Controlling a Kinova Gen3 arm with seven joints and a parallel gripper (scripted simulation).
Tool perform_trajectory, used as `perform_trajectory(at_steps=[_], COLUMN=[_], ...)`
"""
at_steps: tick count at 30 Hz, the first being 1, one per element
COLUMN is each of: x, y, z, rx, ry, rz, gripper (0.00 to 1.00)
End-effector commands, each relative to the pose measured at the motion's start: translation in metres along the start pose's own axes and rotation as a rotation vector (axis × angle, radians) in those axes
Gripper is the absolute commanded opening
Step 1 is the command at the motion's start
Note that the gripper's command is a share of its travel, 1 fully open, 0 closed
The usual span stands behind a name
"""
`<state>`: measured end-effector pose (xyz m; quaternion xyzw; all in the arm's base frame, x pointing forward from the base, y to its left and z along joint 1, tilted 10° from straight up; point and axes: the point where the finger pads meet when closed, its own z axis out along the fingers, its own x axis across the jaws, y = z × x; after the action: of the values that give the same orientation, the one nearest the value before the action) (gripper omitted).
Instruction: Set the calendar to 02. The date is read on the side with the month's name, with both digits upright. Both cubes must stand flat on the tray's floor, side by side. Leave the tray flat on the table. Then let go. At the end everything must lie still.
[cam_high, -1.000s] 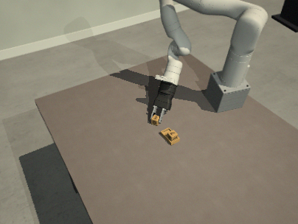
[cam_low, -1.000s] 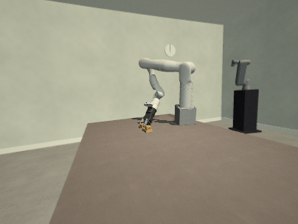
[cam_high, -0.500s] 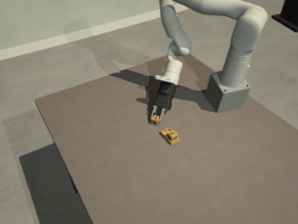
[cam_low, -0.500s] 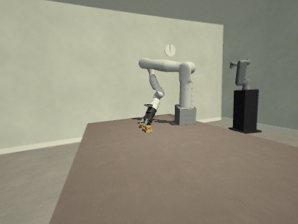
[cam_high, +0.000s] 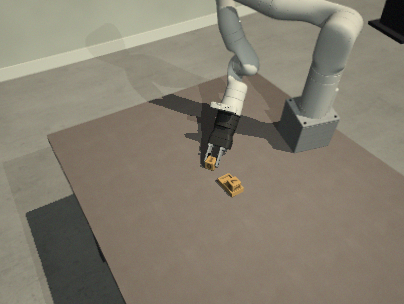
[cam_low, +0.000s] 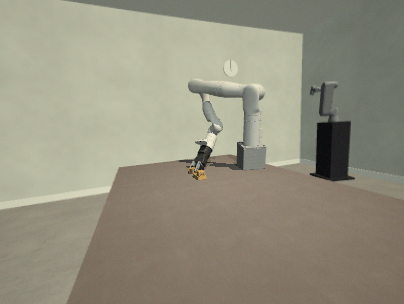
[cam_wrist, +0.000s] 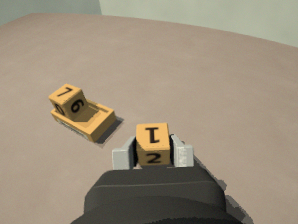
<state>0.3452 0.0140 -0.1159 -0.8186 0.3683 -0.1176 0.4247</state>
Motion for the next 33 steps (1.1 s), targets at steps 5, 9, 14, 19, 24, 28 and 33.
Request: perform_trajectory(at_steps=[5, 9, 14, 19, 24, 28, 33], x=[0.0022, 0.0022, 0.0022, 0.0022, 0.0022, 0.0022, 0.0022], y=[-0.0011, -0.0011, -0.0011, -0.0011, -0.0011, -0.0011, -0.0011], z=[0.0012, 0.0012, 0.0012, 0.0012, 0.0012, 0.0012, 0.0012], rx=[0.003, 0.003, 0.003, 0.003, 0.003, 0.003, 0.003], ry=[0.005, 0.005, 0.005, 0.005, 0.005, 0.005, 0.005], rz=[-0.006, -0.006, -0.006, -0.006, -0.006, -0.006, -0.006], gripper=[0.60, 0.60, 0.60, 0.60, 0.66, 0.72, 0.84])
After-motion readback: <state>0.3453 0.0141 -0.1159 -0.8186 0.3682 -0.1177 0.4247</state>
